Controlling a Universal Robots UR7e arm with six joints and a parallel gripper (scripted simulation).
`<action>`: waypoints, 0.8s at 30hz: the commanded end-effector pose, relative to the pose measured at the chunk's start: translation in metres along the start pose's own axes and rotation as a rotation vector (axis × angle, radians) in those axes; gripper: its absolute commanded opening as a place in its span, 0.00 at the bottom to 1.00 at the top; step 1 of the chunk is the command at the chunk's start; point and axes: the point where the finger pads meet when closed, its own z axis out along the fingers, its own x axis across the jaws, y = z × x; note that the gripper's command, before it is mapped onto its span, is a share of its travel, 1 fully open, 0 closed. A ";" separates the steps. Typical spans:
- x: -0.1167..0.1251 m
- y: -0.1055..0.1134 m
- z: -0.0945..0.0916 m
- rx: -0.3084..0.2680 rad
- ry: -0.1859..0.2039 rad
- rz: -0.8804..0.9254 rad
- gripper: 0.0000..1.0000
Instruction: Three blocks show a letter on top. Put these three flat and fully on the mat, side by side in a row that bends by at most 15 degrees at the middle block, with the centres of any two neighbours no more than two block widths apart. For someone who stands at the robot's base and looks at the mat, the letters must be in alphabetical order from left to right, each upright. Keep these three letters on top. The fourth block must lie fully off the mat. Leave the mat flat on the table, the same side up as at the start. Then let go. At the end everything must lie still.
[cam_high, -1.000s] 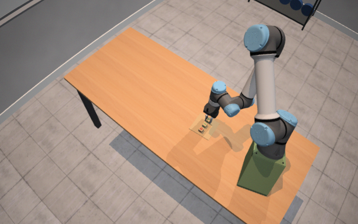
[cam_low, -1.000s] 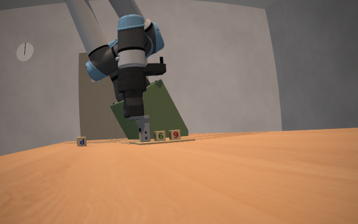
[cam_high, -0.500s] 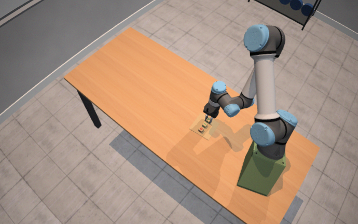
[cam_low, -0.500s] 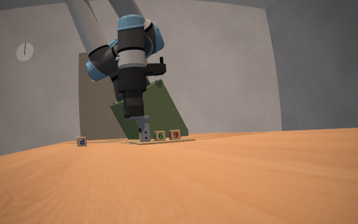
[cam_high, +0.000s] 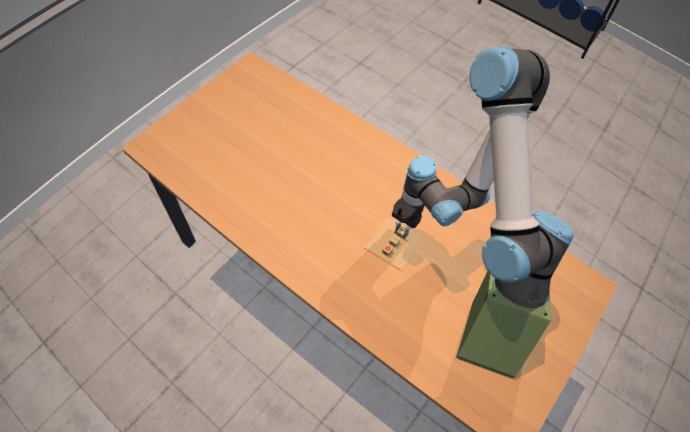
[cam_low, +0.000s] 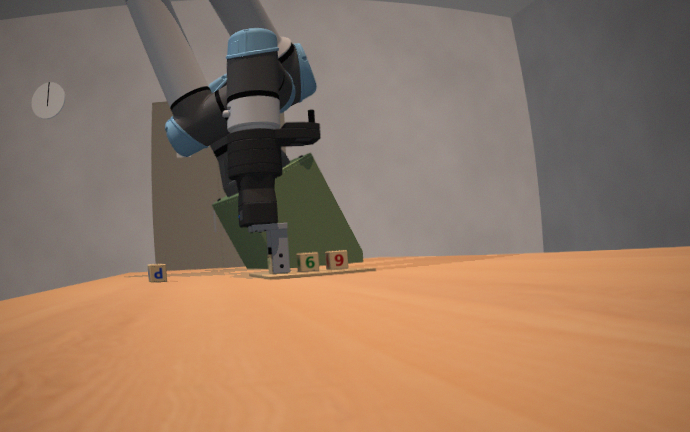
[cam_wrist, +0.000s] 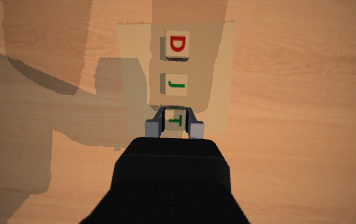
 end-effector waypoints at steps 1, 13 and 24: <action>0.002 0.001 0.000 -0.001 0.003 0.001 0.49; 0.002 0.001 0.000 -0.001 0.003 0.001 0.61; 0.002 0.001 0.000 -0.001 0.003 0.001 0.79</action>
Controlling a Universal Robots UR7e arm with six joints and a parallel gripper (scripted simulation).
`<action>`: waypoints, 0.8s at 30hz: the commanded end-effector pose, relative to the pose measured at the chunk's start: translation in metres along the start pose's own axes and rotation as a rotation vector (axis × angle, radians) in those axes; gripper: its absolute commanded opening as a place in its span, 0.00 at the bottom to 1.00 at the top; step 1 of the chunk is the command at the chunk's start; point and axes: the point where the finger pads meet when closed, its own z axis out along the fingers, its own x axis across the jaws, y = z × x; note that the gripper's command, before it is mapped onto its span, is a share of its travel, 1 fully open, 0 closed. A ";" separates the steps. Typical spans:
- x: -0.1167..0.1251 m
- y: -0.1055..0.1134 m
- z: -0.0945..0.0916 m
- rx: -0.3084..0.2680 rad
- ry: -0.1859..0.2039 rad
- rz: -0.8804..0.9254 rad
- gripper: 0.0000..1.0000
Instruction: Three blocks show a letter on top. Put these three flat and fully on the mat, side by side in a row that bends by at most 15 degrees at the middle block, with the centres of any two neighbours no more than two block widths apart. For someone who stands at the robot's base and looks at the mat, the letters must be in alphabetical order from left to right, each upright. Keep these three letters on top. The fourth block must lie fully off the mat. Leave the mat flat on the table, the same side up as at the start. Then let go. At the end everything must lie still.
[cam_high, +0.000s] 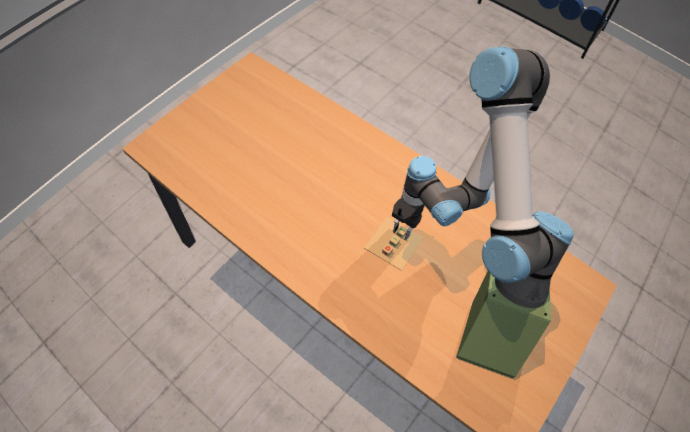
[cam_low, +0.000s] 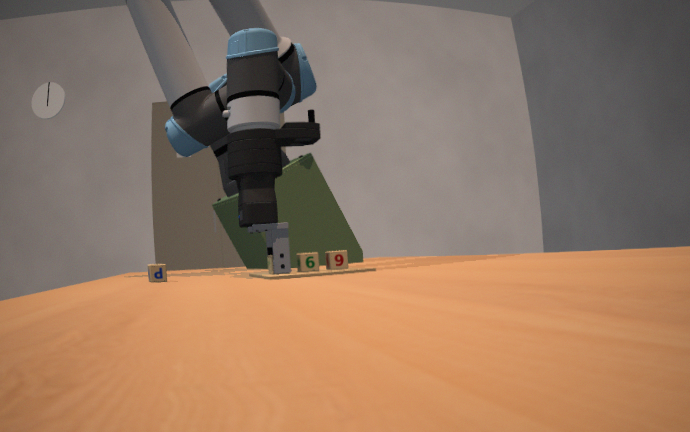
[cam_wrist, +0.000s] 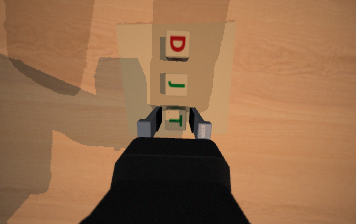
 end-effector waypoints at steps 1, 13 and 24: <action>0.002 0.001 0.000 -0.001 0.003 0.001 0.79; 0.002 0.001 -0.001 -0.001 0.003 0.001 0.79; 0.000 -0.001 -0.023 0.000 0.001 -0.001 0.79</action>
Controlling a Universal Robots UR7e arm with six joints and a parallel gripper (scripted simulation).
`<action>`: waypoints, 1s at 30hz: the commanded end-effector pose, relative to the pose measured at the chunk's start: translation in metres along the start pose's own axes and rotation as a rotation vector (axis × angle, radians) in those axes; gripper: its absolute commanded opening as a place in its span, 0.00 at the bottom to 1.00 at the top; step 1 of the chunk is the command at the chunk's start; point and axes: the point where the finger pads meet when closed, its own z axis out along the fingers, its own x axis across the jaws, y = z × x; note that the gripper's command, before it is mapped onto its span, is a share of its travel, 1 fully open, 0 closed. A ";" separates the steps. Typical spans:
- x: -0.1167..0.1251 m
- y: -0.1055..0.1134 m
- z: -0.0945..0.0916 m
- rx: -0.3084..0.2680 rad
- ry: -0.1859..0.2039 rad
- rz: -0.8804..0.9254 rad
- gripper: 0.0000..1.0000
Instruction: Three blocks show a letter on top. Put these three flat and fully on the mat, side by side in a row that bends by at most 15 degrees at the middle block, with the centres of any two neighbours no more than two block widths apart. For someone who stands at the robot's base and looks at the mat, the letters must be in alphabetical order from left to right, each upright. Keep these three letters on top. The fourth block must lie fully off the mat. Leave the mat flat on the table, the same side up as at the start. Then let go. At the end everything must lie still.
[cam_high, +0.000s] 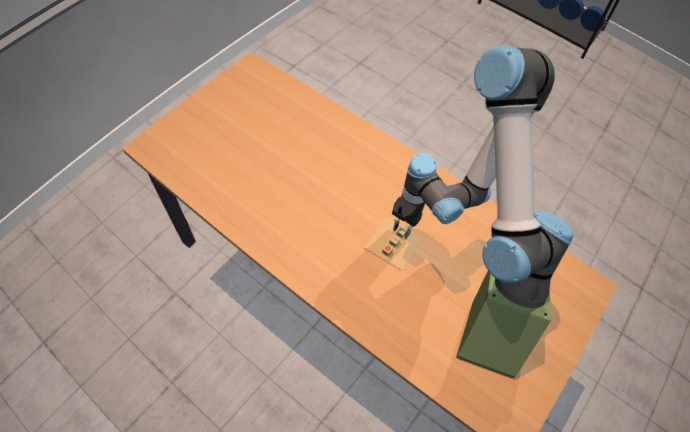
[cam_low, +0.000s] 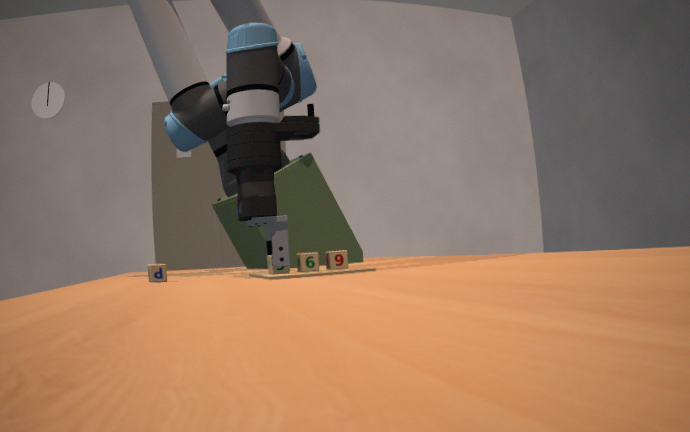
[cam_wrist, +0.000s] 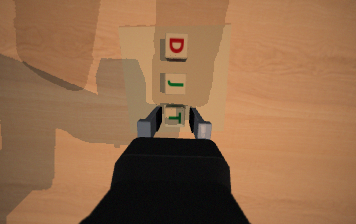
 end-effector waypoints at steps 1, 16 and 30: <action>-0.002 -0.001 -0.017 0.000 -0.001 -0.002 0.79; 0.001 0.000 -0.066 -0.001 0.003 0.000 0.79; 0.001 0.000 -0.082 -0.001 0.003 0.000 0.79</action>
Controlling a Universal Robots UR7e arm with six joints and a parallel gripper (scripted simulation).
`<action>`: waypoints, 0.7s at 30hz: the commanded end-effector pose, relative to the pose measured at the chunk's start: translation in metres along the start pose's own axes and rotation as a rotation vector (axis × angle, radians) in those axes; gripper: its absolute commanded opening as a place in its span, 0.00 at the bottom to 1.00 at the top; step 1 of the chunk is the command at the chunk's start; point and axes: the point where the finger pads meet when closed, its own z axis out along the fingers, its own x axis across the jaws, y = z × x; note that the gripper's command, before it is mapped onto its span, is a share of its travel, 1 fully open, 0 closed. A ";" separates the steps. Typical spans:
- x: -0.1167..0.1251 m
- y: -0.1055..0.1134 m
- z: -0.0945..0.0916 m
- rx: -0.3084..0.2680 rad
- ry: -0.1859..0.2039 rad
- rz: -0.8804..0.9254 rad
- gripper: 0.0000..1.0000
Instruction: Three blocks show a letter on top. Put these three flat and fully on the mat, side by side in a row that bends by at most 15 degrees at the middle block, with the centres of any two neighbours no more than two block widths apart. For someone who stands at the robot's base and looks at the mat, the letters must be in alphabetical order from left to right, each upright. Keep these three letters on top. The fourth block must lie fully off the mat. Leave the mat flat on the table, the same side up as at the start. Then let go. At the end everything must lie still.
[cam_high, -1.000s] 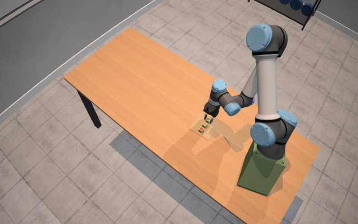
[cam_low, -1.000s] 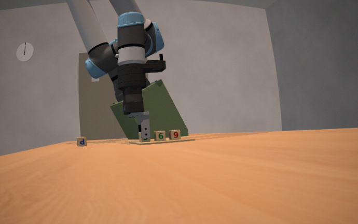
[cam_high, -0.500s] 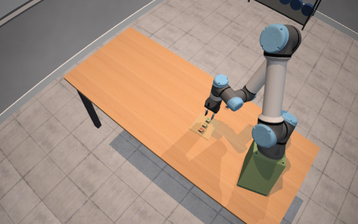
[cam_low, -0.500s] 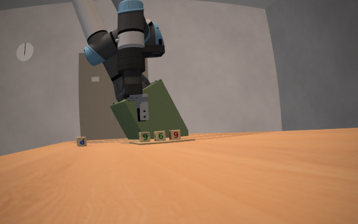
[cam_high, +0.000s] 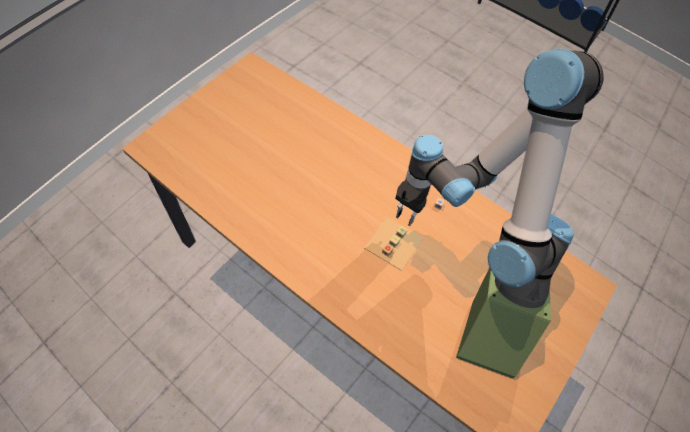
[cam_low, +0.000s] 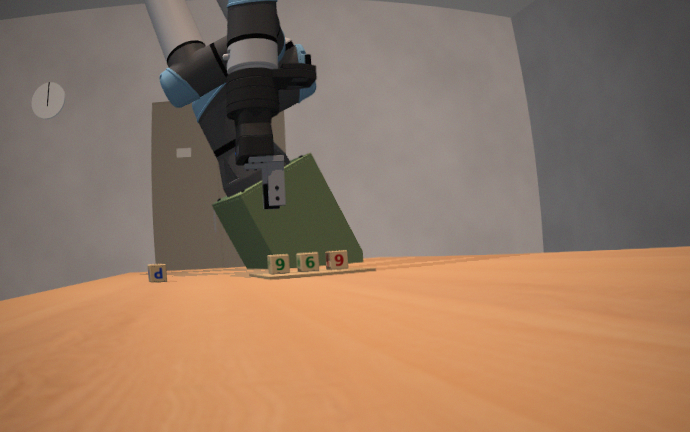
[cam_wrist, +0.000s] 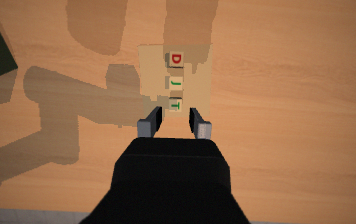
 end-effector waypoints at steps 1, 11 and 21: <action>0.000 0.000 -0.003 0.000 0.000 0.000 0.79; 0.000 0.000 -0.002 0.000 -0.002 0.000 1.00; 0.000 0.000 -0.002 0.000 -0.002 0.000 1.00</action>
